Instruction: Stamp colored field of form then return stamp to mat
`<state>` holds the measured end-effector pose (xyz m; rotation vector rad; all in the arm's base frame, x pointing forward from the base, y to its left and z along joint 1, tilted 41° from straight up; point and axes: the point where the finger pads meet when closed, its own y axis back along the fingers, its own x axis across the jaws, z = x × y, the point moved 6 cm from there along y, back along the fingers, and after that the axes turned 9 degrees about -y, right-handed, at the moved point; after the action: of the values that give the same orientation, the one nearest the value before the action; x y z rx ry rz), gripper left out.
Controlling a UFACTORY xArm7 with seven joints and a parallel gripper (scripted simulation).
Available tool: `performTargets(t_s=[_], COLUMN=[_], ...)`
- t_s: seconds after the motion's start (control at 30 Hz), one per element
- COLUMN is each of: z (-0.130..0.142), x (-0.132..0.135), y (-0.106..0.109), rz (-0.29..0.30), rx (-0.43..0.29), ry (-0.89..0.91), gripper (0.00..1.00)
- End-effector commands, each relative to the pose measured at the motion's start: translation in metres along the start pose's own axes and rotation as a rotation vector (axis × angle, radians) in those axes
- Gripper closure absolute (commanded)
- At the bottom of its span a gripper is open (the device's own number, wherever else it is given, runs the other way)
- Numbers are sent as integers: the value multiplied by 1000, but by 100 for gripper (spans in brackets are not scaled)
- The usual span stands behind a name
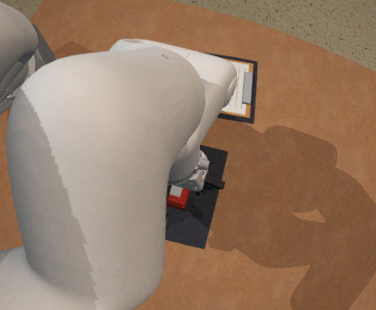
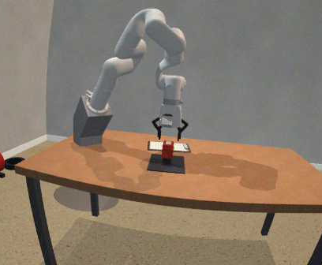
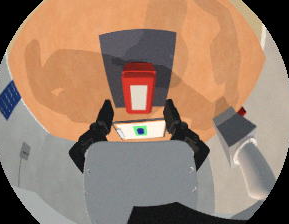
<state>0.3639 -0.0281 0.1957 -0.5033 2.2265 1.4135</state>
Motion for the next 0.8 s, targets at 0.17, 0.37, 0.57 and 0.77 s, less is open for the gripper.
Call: performTargets(t_s=[0.17,0.37,0.57,0.77], z=[-1,-1,-1,-1], x=[-2,-2,-2,-2], y=[21,29,29,29], rz=[13,12,12,12], rx=[-2,-2,-3,-3], ry=[2,2,2,2], gripper=[6,6,6,6])
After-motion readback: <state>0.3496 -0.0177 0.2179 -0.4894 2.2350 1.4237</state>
